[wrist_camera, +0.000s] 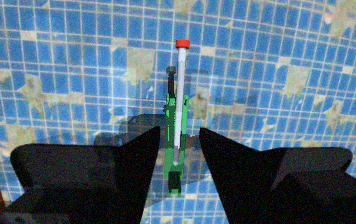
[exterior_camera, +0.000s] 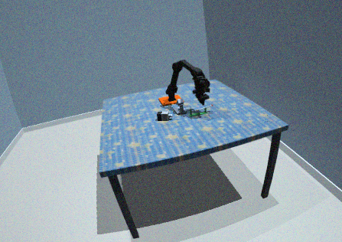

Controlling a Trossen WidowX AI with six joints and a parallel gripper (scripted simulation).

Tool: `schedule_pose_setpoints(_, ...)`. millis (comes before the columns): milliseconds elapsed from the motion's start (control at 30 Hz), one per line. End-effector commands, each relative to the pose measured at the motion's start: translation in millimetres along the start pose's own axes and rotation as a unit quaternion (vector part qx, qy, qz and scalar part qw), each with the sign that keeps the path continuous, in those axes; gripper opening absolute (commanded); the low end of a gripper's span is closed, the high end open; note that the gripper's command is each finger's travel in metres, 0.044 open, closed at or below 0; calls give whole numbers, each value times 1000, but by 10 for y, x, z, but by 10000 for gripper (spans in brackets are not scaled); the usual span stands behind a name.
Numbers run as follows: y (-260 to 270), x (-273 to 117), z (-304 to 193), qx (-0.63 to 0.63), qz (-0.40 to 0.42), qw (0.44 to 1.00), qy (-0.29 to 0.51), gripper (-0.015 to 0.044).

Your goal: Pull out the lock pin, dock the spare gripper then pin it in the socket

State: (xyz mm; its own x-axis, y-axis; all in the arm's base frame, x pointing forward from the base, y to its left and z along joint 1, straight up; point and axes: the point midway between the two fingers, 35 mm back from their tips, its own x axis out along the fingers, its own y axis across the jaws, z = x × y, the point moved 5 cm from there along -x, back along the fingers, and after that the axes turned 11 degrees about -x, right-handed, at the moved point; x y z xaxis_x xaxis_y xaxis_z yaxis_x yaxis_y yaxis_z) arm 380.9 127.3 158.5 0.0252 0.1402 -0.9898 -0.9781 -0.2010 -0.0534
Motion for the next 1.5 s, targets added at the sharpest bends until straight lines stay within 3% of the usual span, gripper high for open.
schedule_pose_setpoints(0, -3, 42, -8, -2, -3, 1000, 2, 180)
schedule_pose_setpoints(1200, 15, 568, -73, -2, -3, 1000, 2, 180)
schedule_pose_setpoints(1400, 15, 568, -73, -2, -3, 1000, 2, 23)
schedule_pose_setpoints(1467, 15, 568, -73, -2, -3, 1000, 2, 9)
